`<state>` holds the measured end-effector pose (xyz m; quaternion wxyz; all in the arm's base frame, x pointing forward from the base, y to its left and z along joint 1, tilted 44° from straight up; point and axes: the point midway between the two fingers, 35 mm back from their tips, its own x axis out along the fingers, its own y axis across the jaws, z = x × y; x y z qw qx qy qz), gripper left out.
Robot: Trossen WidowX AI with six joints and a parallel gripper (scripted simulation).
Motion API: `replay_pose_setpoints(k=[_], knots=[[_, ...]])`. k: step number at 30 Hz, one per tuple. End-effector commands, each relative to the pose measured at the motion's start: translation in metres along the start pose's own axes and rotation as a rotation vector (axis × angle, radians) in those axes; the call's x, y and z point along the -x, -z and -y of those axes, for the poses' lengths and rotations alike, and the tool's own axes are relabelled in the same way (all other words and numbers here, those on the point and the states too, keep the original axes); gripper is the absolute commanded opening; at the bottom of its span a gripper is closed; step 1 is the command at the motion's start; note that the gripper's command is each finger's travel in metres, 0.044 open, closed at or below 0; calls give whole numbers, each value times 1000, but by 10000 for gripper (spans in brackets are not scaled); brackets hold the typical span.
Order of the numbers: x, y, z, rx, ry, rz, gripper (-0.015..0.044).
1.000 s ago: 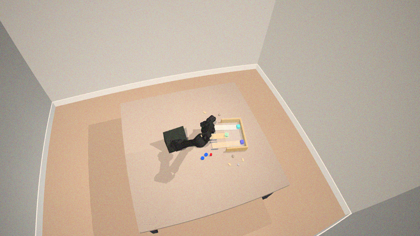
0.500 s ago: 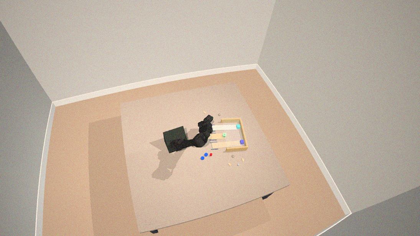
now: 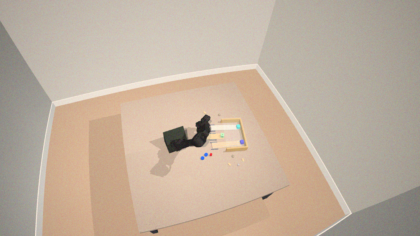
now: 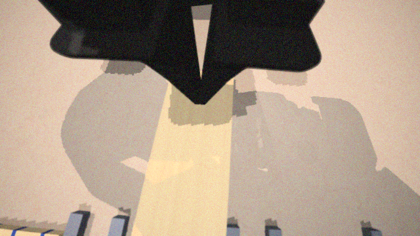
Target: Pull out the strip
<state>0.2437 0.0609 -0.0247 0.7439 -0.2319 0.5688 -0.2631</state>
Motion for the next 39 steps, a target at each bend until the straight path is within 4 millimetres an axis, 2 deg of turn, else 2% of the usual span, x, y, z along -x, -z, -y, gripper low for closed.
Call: replay_pose_setpoints(k=[1, 21, 39], knots=[[-6, 16, 3, 12, 9, -32, 0], [-5, 43, 2, 13, 8, -33, 0], [-5, 43, 2, 13, 8, -33, 0]])
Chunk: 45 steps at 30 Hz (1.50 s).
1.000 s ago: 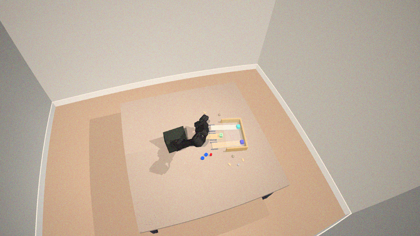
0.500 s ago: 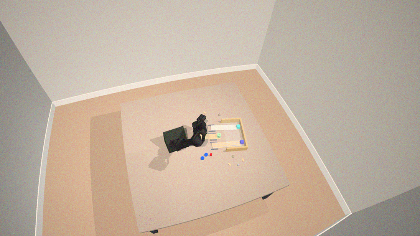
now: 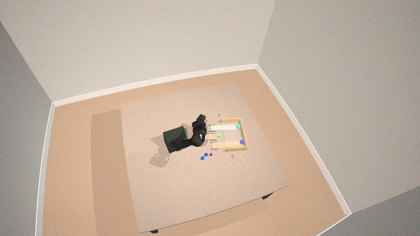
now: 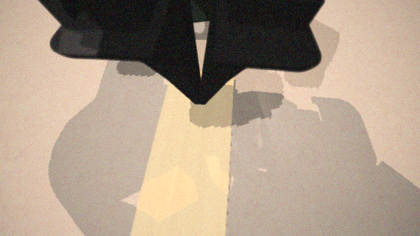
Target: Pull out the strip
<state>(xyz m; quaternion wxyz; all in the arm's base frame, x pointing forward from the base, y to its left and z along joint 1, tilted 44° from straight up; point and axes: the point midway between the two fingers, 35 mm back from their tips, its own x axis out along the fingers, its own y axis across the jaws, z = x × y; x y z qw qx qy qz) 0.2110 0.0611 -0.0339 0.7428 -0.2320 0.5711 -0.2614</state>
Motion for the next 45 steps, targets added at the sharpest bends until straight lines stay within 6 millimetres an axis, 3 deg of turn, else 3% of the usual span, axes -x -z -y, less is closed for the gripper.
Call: replay_pose_setpoints(k=[1, 32, 33, 37, 44, 45], knots=[[-6, 10, 4, 9, 11, -29, 0], [-6, 10, 4, 9, 11, -29, 0], [2, 0, 0, 0, 0, -2, 0], [39, -2, -1, 8, 8, -28, 0], [42, -2, 0, 9, 9, -30, 0], [42, -3, 0, -12, 10, -30, 26]])
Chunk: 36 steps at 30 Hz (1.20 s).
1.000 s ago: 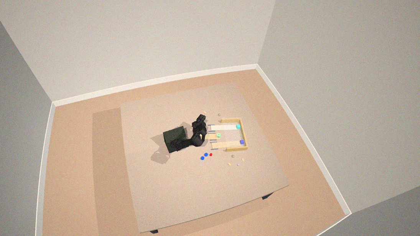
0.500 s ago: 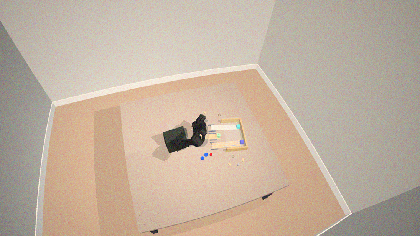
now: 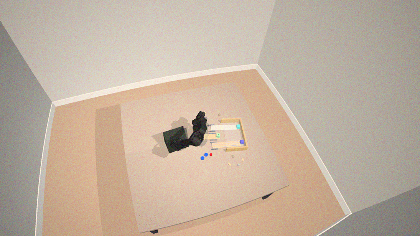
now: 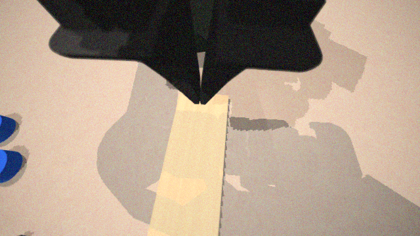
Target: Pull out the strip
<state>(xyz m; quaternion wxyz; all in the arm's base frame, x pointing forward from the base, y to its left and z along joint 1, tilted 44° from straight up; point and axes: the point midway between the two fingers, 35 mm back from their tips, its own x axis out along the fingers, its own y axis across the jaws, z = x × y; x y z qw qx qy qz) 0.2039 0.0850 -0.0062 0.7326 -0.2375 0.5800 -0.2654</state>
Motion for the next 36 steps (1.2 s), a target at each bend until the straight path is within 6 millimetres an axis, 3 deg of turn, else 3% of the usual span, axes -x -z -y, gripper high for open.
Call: replay_pose_setpoints(k=[1, 5, 16, 36], knots=[[4, -7, 0, -87, -4, -6, 53], [3, -23, 2, -262, -3, -6, 157], [7, -57, 5, -263, -3, -4, 440], [14, -117, 9, -265, -3, -2, 440]])
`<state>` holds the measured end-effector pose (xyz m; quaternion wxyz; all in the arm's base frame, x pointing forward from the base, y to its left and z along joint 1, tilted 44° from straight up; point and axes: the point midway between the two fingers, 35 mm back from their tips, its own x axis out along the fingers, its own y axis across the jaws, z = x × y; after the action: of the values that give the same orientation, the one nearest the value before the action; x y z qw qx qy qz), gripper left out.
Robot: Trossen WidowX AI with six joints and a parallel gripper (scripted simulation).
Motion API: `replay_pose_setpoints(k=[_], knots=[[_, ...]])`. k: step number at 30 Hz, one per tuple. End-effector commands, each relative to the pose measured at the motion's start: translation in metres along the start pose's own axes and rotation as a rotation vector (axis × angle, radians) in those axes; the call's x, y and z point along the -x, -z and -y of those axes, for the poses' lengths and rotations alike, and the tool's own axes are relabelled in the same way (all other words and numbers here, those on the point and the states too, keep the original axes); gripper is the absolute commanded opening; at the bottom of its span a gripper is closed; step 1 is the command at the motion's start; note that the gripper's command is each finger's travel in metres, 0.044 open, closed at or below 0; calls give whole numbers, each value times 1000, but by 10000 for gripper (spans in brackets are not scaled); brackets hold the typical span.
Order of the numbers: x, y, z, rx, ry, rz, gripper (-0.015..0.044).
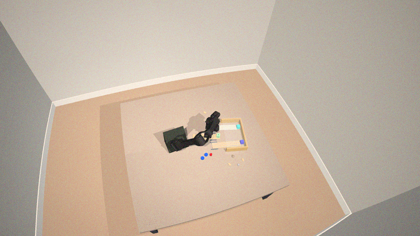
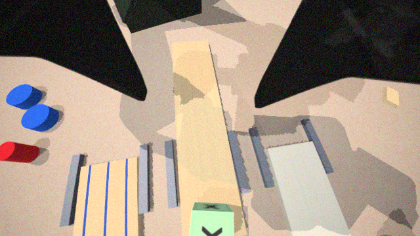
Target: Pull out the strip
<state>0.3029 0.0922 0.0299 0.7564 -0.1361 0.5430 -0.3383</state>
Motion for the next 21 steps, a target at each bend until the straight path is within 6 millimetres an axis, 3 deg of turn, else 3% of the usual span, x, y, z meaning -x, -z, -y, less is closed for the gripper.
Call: replay_pose_setpoints(k=[1, 21], knots=[[2, -16, -2, -1, 2, 5, 440], [11, -76, -12, -3, 2, 7, 440]])
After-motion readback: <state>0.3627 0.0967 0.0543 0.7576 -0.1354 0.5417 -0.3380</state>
